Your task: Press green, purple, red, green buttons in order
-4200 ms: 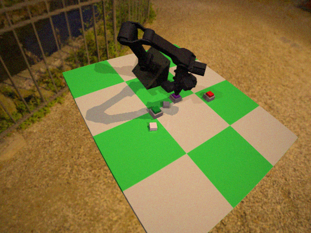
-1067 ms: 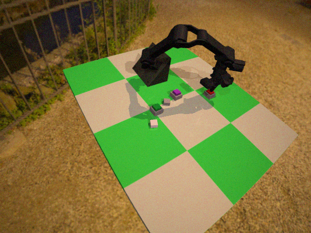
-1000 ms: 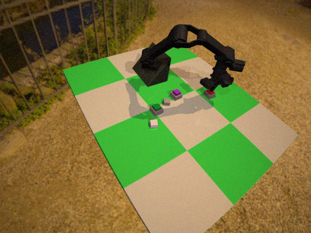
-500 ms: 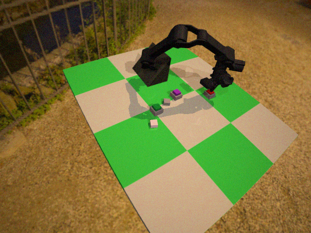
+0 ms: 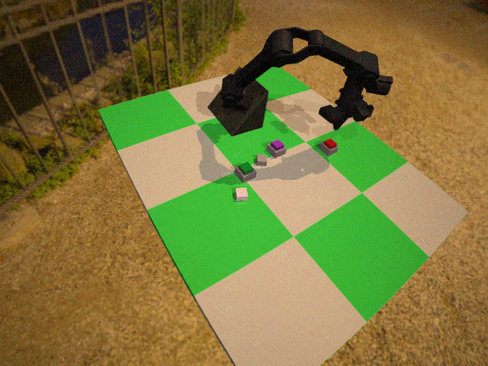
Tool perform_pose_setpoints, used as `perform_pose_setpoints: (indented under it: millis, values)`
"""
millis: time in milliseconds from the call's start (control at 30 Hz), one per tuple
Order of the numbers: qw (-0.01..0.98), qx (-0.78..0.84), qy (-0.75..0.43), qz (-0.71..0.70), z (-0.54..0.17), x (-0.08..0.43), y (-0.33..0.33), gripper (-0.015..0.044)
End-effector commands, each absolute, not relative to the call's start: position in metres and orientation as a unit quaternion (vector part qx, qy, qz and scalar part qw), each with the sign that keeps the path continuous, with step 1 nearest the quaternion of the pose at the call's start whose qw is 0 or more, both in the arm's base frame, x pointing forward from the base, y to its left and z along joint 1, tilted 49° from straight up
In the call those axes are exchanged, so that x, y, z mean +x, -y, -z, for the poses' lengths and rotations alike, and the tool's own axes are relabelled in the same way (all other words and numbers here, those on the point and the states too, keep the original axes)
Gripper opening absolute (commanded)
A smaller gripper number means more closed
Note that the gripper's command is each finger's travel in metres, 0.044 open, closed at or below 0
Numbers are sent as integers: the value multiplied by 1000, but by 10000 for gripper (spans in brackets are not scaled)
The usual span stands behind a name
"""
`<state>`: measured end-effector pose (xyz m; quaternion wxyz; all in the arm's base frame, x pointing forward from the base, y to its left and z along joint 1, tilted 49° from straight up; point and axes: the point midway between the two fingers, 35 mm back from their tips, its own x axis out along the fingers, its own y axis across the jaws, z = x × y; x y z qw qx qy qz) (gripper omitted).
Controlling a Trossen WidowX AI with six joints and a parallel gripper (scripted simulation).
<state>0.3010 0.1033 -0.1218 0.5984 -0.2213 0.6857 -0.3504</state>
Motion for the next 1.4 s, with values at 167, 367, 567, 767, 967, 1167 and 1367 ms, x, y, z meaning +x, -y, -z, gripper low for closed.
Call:
perform_pose_setpoints:
  millis: [167, 367, 567, 767, 967, 1167, 1367]
  values:
    - [607, -214, -683, 346, 97, 309, -122, 20]
    - [611, -218, -684, 333, 37, 320, -83, 20]
    - [613, -222, -684, 328, -35, 312, -24, 20]
    - [608, -221, -684, 337, -99, 277, 37, 20]
    - [601, -222, -684, 350, -141, 230, 81, 20]
    - [599, -222, -684, 352, -145, 222, 87, 20]
    - [600, -222, -683, 352, -111, 213, 124, 20]
